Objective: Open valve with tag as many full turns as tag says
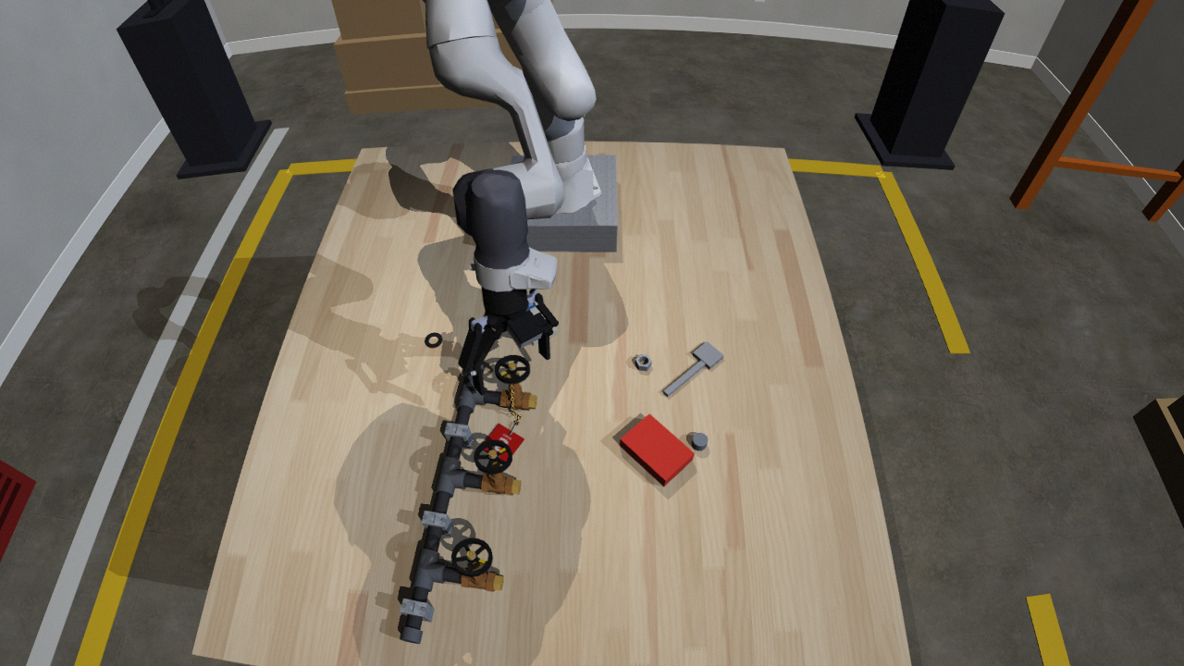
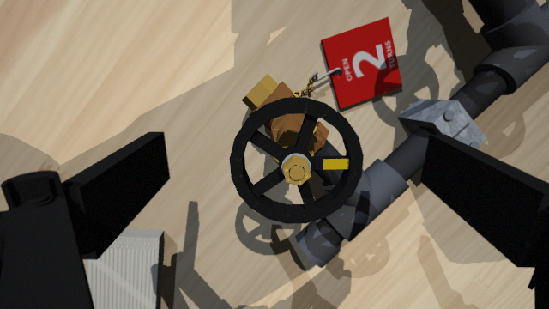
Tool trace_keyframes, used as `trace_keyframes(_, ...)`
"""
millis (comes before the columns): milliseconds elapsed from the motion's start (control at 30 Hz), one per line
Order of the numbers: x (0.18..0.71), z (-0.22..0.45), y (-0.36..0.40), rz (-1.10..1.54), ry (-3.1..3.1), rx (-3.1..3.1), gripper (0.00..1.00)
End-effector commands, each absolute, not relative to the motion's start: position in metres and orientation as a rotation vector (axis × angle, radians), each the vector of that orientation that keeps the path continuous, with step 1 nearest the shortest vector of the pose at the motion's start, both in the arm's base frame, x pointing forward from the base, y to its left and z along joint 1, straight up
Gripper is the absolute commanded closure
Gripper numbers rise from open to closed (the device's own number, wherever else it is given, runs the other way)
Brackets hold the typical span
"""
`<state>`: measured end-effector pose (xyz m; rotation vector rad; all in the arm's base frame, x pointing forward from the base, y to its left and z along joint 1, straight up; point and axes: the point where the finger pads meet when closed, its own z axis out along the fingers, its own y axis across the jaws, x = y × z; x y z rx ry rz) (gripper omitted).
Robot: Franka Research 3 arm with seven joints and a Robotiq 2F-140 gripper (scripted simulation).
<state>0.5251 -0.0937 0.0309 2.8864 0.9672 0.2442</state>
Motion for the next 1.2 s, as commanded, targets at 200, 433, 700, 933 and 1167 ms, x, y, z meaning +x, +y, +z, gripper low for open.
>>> trace_keyframes(200,0.5250,0.0308,-0.0937,0.252,0.778,2.954,0.00)
trace_keyframes(433,0.5250,0.0308,-0.0937,0.267,0.392,3.050,0.00)
trace_keyframes(700,0.5250,0.0308,-0.0937,0.275,-0.114,3.122,0.00)
trace_keyframes(933,0.5250,0.0308,-0.0937,0.276,-0.495,3.133,0.00)
trace_keyframes(1167,0.5250,0.0308,-0.0937,0.274,-0.858,3.098,0.00)
